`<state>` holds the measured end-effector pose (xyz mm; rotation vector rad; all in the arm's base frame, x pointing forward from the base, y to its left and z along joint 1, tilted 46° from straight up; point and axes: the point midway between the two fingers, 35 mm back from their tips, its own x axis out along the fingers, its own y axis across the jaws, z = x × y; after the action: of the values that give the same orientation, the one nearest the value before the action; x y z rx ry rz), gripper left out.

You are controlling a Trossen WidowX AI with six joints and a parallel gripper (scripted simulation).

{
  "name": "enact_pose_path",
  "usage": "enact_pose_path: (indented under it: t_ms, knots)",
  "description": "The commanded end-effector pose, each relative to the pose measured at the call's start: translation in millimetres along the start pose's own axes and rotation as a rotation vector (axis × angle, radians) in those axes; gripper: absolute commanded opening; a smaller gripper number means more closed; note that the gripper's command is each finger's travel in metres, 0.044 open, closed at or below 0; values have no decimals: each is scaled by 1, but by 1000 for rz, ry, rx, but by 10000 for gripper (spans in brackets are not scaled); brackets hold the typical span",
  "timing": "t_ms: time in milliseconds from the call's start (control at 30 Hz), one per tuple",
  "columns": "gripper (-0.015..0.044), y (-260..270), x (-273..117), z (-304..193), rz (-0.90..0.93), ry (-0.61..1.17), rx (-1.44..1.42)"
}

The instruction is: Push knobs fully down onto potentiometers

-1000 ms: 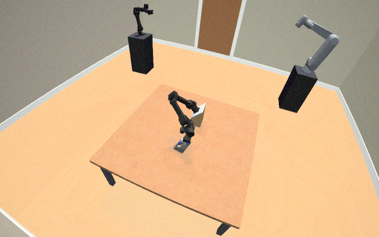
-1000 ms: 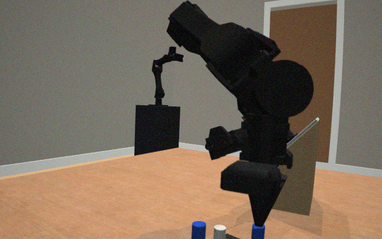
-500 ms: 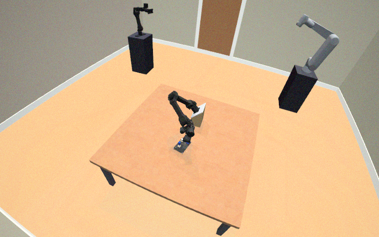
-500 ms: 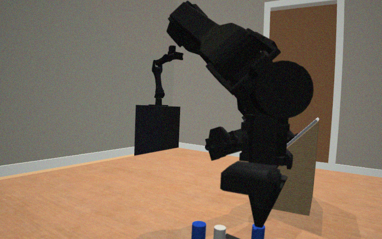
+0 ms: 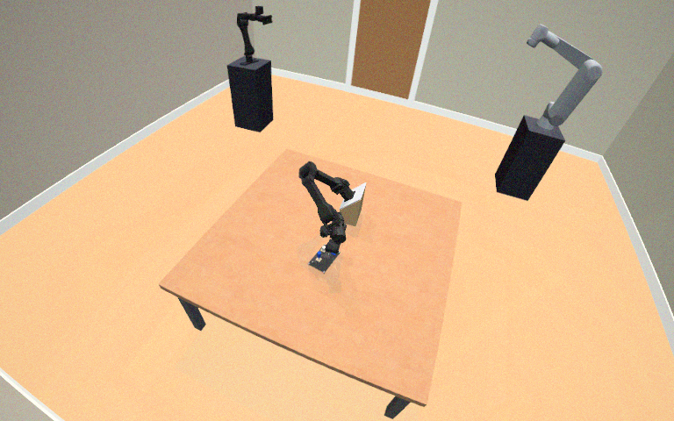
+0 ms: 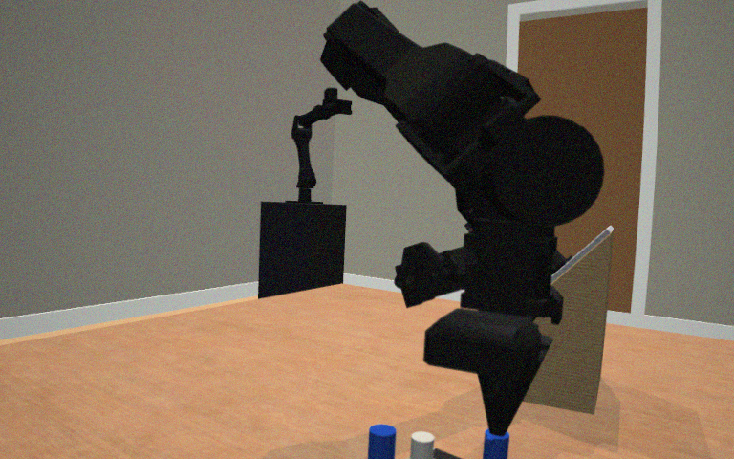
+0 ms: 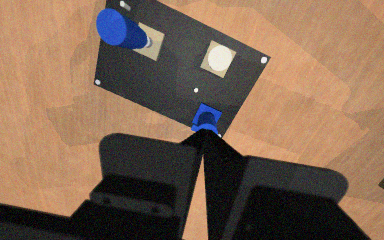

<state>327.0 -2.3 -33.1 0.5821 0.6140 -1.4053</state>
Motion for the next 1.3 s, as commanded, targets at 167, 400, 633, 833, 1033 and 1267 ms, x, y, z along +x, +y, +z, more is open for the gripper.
enact_pose_path:
  t_ms: [167, 400, 633, 833, 1033, 1267]
  knots:
    - [0, 0, -13, 1, -2, -1, 3]
    - [79, -3, -11, 1, -8, -8, -6]
    - [157, -2, -13, -1, -4, 10, 8]
    - [0, 5, -25, -1, 16, 74, -46]
    - [0, 16, -30, 7, 21, 61, -251]
    - [0, 27, -36, 17, 23, 47, -491]
